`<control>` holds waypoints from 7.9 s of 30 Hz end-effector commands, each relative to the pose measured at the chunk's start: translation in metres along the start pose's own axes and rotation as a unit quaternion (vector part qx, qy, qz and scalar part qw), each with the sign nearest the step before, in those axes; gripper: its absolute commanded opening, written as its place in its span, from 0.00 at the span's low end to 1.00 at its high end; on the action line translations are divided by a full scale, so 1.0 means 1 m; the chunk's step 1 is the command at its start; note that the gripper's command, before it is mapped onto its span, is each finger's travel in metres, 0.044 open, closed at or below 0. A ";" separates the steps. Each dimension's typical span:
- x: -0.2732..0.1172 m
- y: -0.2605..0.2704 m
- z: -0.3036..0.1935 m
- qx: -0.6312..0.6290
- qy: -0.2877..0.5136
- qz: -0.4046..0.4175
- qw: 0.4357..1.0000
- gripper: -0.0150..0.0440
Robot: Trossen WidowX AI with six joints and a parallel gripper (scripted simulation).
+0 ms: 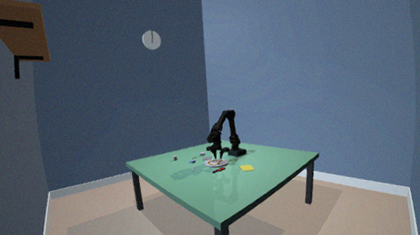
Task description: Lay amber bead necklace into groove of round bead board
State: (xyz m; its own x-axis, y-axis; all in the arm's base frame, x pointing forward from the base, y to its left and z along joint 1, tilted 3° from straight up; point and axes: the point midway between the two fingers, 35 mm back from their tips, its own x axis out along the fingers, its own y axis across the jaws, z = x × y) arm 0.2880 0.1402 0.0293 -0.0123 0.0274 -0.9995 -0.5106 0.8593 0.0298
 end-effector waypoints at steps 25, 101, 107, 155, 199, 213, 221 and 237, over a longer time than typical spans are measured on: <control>0.016 0.007 0.028 0.076 -0.003 0.002 0.997 0.46; 0.034 0.013 0.029 0.078 0.002 0.004 0.997 0.25; 0.031 0.012 0.031 0.075 -0.002 0.001 0.997 0.48; -0.005 -0.006 -0.077 -0.293 0.004 0.004 0.956 0.46; 0.033 -0.006 -0.076 -0.291 0.002 0.002 0.957 0.25; 0.033 -0.006 -0.076 -0.291 0.002 0.002 0.957 0.25; 0.033 -0.006 -0.076 -0.291 0.002 0.002 0.957 0.25; 0.025 -0.006 -0.077 -0.293 0.004 0.004 0.956 0.25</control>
State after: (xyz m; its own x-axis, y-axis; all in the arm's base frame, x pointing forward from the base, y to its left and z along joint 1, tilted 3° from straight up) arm 0.2236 0.0962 0.0010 -0.0258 0.0275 -0.9993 -0.9025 0.4292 0.0351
